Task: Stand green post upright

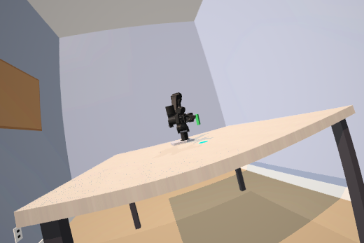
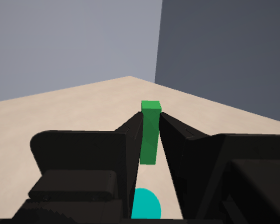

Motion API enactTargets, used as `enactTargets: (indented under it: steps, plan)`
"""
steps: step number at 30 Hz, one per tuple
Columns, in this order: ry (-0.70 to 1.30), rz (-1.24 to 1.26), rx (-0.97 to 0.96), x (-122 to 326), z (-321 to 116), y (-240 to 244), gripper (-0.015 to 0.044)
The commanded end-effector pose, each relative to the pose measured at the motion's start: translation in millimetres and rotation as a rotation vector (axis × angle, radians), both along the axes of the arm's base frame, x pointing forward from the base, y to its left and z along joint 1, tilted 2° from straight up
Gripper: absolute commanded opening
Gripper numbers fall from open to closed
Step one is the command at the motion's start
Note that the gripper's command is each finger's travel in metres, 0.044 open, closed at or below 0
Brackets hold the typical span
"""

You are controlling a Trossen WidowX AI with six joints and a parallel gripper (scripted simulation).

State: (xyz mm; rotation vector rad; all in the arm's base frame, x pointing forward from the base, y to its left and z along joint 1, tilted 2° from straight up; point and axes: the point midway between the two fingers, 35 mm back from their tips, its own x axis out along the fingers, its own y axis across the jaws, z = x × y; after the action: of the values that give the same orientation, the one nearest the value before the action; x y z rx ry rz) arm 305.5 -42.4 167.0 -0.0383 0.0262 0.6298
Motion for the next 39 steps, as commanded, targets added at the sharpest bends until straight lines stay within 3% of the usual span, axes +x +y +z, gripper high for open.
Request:
enactTargets:
  steps: [1,39]
  plan:
    - [0.007,0.003,0.006,1.3,-7.9,-0.4,0.0023]
    - [-0.004,0.006,-0.017,2.2,-90.6,3.1,0.0023]
